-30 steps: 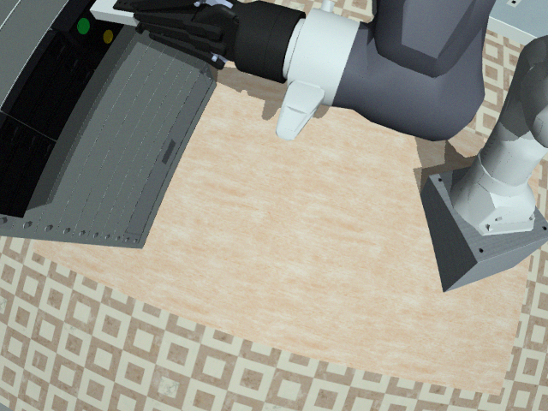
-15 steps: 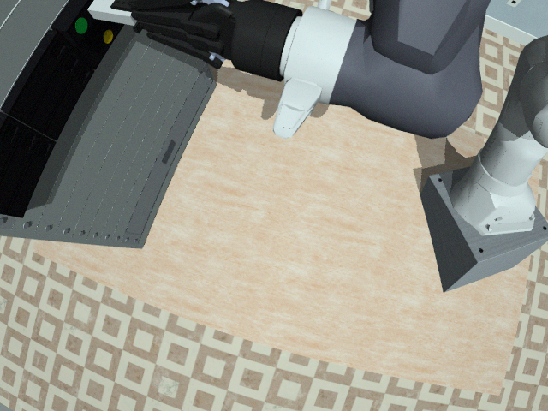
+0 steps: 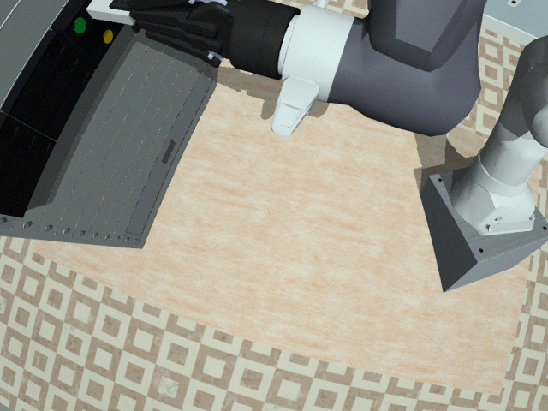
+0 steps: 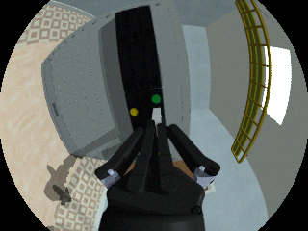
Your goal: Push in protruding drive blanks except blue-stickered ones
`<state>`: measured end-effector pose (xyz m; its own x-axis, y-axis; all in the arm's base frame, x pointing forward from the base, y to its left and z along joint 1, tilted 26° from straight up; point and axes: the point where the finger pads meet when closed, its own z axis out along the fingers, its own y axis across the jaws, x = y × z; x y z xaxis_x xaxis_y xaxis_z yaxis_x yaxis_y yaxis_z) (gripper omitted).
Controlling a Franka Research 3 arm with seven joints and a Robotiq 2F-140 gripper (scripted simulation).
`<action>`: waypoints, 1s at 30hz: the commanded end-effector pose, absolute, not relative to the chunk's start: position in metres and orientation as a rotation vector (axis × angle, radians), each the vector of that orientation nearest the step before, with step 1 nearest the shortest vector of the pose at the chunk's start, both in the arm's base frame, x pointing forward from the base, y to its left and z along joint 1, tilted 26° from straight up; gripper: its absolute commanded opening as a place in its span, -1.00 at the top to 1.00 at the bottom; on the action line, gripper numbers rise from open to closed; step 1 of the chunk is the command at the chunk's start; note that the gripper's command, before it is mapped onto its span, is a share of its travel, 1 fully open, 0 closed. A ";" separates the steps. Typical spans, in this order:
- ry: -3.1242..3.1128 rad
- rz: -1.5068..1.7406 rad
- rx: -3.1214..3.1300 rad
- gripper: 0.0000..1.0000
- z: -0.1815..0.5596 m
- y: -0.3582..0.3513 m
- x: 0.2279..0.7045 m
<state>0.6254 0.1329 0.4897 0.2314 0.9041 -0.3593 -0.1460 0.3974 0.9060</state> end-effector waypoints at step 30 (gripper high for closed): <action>1.075 0.862 0.869 1.00 0.500 0.127 0.630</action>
